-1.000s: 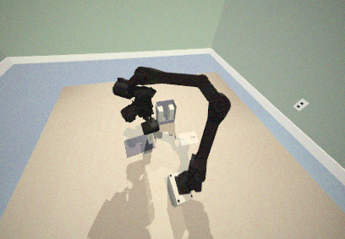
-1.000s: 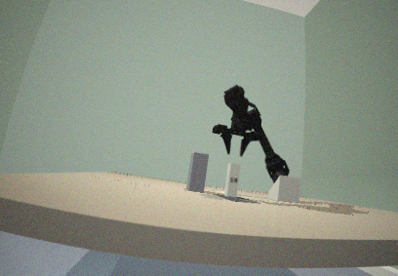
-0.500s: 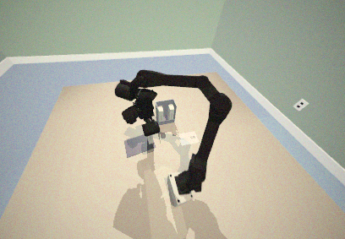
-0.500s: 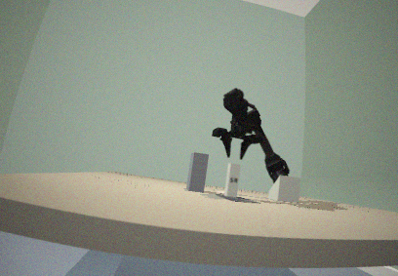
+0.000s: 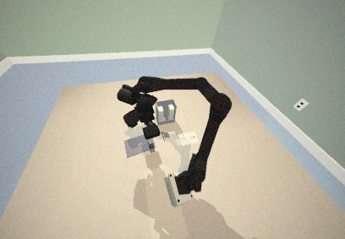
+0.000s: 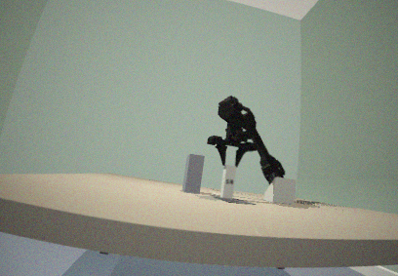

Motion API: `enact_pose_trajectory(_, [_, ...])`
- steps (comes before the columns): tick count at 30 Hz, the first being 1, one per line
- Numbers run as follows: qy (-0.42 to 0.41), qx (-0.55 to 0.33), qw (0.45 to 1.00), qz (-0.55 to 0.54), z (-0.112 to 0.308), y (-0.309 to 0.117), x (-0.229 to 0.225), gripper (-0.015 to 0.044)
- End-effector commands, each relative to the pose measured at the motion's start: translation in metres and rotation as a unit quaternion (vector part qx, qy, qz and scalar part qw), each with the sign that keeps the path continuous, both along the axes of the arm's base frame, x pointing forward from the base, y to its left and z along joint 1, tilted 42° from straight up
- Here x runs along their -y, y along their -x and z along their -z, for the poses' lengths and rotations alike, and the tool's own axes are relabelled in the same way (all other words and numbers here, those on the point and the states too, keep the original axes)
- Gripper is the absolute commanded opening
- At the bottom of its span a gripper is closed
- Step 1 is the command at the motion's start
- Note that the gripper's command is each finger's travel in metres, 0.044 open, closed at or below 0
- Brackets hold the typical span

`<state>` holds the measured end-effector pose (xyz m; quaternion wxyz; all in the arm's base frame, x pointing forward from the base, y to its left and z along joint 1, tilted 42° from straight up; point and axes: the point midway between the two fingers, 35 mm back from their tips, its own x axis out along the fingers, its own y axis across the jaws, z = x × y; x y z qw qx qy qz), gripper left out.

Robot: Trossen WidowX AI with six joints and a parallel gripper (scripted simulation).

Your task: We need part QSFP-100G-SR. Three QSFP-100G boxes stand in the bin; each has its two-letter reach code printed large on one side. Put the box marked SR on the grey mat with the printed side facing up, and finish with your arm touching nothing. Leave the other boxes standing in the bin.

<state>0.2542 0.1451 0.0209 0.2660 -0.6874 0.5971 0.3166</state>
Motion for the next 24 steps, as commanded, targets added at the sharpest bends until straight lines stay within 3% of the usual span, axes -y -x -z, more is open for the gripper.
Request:
enact_pose_trajectory(1, [0.003,-0.001,1.0,-0.001,0.0039,0.0001,0.0052,0.0238])
enact_pose_trajectory(17, [0.0,0.0,1.0,0.001,0.0024,-0.0001,0.0027,0.0154])
enact_pose_trajectory(24, [0.0,0.0,1.0,0.001,0.0024,-0.0001,0.0027,0.0154])
